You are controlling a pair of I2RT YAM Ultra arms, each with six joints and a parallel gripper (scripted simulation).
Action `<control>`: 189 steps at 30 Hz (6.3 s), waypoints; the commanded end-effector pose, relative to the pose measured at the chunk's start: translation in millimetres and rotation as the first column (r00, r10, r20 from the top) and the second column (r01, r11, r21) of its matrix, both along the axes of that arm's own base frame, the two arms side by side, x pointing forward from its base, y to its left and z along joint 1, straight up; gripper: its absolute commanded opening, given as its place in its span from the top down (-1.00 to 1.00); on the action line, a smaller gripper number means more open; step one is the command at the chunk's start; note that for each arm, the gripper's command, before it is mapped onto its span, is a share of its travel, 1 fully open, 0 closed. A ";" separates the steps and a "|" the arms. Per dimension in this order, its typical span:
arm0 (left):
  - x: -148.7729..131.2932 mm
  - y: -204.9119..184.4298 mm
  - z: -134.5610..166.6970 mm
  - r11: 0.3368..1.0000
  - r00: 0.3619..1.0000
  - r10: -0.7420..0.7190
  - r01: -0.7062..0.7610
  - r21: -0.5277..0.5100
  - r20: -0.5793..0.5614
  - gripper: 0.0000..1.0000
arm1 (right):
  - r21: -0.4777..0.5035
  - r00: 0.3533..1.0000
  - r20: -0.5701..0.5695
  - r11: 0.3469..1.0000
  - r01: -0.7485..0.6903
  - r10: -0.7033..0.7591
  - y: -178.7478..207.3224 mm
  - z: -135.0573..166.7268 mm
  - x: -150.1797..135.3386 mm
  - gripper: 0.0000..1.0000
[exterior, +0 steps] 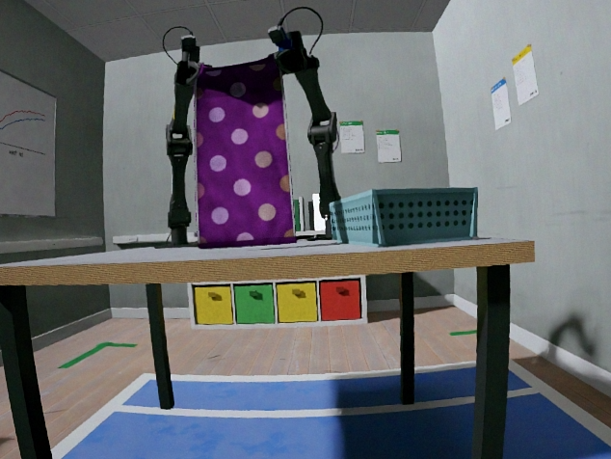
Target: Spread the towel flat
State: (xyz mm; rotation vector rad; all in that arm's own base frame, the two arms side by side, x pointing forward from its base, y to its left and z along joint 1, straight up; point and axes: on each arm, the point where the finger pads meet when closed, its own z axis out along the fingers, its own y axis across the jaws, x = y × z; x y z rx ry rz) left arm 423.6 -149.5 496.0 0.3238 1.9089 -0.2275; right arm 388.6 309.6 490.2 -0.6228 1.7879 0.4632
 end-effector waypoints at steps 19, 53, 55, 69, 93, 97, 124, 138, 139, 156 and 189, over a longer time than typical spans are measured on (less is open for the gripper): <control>13.5 0.0 11.9 1.000 0.999 0.004 -0.004 -0.011 0.053 1.00 | 0.038 0.998 0.058 0.999 0.027 -0.029 -7.4 18.2 15.6 1.00; 118.7 -32.7 21.7 0.991 0.915 0.041 0.014 -0.133 0.402 1.00 | 0.305 0.898 0.383 0.947 0.098 -0.216 -22.5 24.3 125.1 1.00; 118.0 -34.0 22.1 0.991 0.915 0.039 0.017 -0.133 0.403 1.00 | 0.305 0.898 0.382 0.947 0.098 -0.216 -22.4 23.9 125.3 1.00; 161.9 -46.3 14.6 0.973 0.751 0.097 0.069 -0.223 0.653 1.00 | 0.435 0.782 0.548 0.900 0.037 -0.297 -30.6 41.7 153.0 1.00; 160.1 -47.2 -16.3 0.980 0.815 0.073 0.049 -0.195 0.575 1.00 | 0.364 0.845 0.459 0.926 0.103 -0.275 -32.6 -10.3 168.4 1.00; 160.1 -47.2 -29.5 0.982 0.841 0.065 0.040 -0.182 0.537 1.00 | 0.339 0.865 0.427 0.933 0.119 -0.265 -32.6 -23.5 168.4 1.00; 159.5 -47.1 -32.3 0.983 0.848 0.063 0.038 -0.178 0.527 1.00 | 0.351 0.855 0.443 0.930 0.111 -0.270 -34.5 -10.9 164.4 1.00; 159.5 -47.1 -32.3 0.983 0.848 0.063 0.038 -0.178 0.527 1.00 | 0.351 0.855 0.443 0.930 0.111 -0.270 -34.5 -10.9 164.4 1.00; 159.5 -47.1 -32.3 0.983 0.848 0.063 0.038 -0.178 0.527 1.00 | 0.351 0.855 0.443 0.930 0.111 -0.270 -34.5 -10.9 164.4 1.00; 159.5 -47.1 -32.3 0.983 0.848 0.063 0.038 -0.178 0.527 1.00 | 0.351 0.855 0.443 0.930 0.111 -0.270 -34.5 -10.9 164.4 1.00; 149.8 -25.6 -54.9 0.994 0.946 0.057 -0.024 -0.106 0.318 1.00 | 0.246 0.933 0.311 0.963 0.107 -0.183 -1.2 -48.3 144.6 1.00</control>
